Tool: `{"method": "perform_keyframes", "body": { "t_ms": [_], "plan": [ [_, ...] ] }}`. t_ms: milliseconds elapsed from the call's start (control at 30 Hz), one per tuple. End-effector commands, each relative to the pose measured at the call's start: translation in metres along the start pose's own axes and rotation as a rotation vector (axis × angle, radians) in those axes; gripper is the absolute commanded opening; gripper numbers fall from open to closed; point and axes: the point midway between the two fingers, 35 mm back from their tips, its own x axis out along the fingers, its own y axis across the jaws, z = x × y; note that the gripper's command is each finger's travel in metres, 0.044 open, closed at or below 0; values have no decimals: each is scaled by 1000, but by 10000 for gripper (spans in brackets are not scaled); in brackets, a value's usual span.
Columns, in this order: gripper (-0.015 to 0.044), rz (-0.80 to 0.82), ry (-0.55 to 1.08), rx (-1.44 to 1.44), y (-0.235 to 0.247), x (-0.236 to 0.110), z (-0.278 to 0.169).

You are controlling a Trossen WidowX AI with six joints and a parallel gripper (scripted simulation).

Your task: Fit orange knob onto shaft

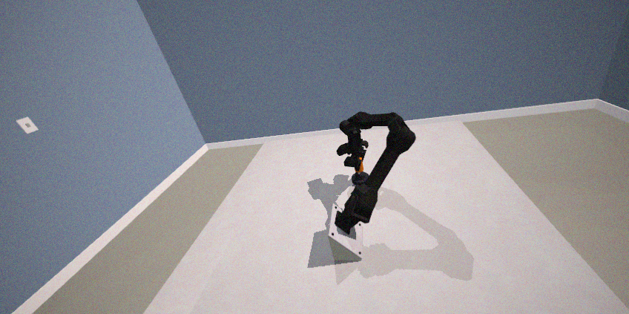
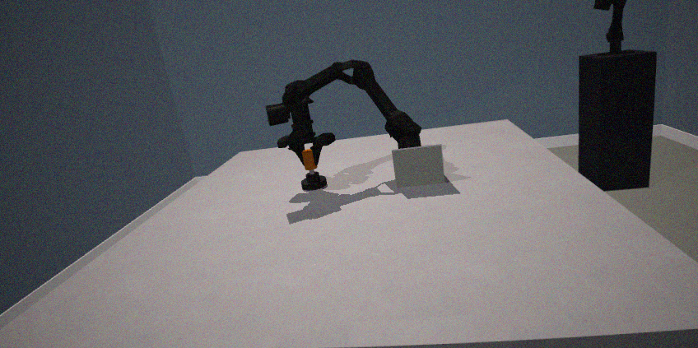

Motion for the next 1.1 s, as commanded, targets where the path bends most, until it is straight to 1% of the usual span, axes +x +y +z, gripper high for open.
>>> {"method": "perform_keyframes", "body": {
  "t_ms": [0, 333, 500, 600, 1067],
  "plan": [
    [0, -6, -4, -1, 1, -1, 1],
    [0, -6, -4, 0, 1, 3, 1],
    [0, -6, -4, -50, 1, 3, 1],
    [0, -6, -4, -20, 1, 4, 1],
    [0, 1, -4, -15, 0, 18, 0]
  ]
}}
